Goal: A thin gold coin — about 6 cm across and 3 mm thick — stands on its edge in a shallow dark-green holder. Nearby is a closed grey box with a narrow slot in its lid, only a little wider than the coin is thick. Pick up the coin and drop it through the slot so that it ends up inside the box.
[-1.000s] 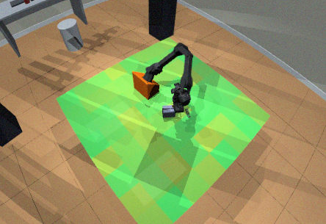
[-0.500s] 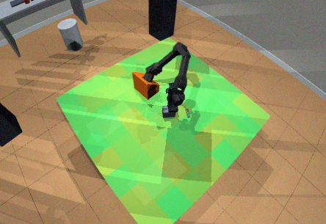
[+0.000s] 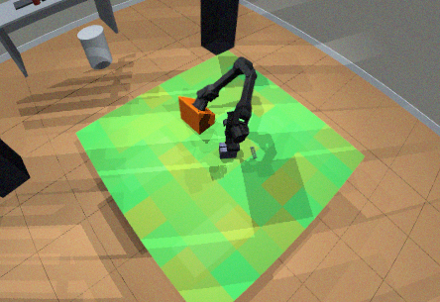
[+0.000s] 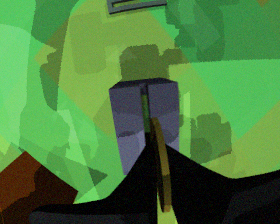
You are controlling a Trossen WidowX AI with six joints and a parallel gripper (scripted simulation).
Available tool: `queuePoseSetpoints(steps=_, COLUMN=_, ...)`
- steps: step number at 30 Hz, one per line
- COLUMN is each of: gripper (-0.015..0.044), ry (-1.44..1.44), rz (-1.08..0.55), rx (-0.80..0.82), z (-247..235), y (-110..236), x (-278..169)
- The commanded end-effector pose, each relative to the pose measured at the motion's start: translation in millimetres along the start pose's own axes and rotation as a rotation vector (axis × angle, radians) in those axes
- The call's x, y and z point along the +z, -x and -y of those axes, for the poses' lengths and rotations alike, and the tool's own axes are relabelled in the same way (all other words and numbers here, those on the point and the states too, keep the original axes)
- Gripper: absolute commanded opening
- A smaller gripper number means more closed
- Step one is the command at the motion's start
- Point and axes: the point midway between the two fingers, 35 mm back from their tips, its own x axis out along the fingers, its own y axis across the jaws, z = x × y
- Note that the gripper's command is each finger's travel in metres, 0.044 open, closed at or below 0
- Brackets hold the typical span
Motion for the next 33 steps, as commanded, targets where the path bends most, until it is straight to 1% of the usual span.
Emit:
queuePoseSetpoints(steps=1, gripper=0.0000, ry=-0.001, rz=0.000, rx=-0.002, z=-0.4, y=-0.6, x=-2.6)
queuePoseSetpoints(steps=33, gripper=0.0000, ry=-0.002, rz=0.003, rx=-0.001, z=-1.5, y=-2.9, x=-4.3)
